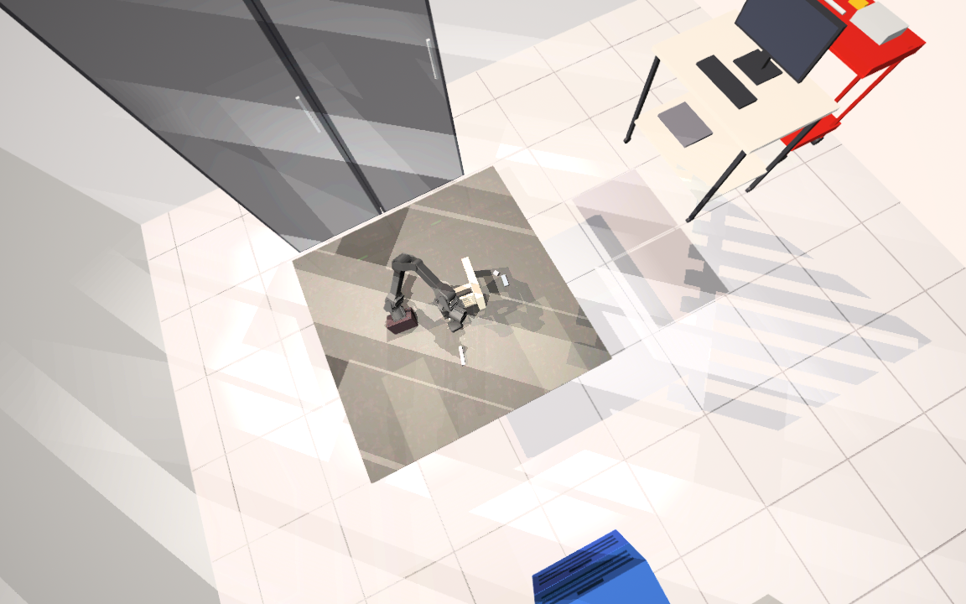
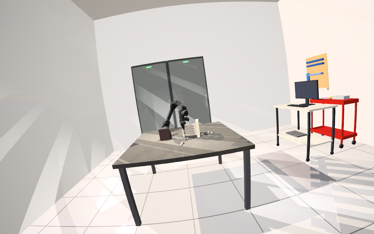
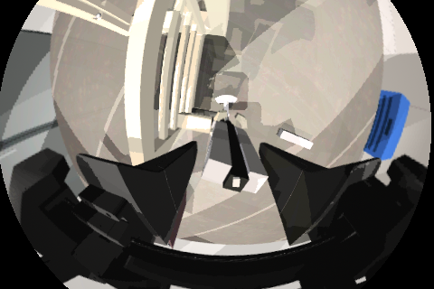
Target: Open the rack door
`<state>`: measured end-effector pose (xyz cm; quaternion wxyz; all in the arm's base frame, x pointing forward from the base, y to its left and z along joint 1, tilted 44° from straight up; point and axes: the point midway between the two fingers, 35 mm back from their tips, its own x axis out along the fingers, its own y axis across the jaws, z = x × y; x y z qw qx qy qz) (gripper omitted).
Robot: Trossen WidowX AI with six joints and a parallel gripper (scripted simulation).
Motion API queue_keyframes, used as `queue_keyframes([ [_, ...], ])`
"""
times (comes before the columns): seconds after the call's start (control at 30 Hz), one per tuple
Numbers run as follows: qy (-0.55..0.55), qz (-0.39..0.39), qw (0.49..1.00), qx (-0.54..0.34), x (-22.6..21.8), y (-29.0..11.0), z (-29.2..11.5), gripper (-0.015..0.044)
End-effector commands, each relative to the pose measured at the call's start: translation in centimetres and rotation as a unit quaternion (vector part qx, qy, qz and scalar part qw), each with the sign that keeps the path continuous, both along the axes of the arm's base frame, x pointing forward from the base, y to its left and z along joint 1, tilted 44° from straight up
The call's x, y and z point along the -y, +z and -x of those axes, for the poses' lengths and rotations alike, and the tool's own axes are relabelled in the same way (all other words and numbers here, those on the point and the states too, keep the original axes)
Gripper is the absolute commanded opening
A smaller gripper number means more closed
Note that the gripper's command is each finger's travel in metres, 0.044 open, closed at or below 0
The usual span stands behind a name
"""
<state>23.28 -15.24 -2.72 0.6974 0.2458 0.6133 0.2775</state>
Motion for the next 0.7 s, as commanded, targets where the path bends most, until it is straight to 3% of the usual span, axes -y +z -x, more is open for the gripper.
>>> queue_keyframes([
  [0.0,0.002,0.005,1.0,0.002,0.7,0.5,-0.1,0.0281],
  [0.67,0.001,0.005,1.0,0.001,2.7,2.5,0.1,0.0281],
])
